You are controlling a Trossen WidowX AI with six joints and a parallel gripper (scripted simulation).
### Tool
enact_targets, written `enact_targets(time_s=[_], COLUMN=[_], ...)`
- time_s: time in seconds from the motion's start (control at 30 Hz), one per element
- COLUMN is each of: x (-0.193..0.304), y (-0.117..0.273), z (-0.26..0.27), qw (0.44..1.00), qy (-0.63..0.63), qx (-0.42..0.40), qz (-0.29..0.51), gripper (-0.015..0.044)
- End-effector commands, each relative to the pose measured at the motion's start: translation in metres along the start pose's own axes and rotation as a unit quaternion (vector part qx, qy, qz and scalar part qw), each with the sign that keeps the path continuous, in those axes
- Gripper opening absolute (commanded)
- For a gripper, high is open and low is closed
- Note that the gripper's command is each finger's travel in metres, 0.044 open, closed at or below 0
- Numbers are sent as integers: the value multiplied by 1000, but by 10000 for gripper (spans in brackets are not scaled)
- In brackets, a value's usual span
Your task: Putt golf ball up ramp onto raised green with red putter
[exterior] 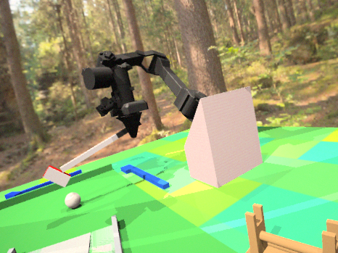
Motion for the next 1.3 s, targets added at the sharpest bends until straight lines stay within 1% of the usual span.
enact_targets(time_s=[0.0, 0.1, 0.27, 0.63, 1.27], x=[9, 16, 16, 16, 16], y=[0, -1, -3, -38, -65], z=[-19, -30, -30, -32, -33], qw=[998, 995, 995, 995, 995], qy=[-59, -95, -98, -98, -99], qx=[12, 19, 19, 19, 20], qz=[-4, -4, -4, -5, -5], gripper=[0, 0, 0, 0, 0])
Point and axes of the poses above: the point midway between the two fingers, 35 mm back from their tips, its own y axis back along the fingers, its own z axis across the jaws, x = y × z, the point moved 2 cm from there along y, back along the fingers, and after that the axes turned 7 degrees about -y, right-handed, at the moved point
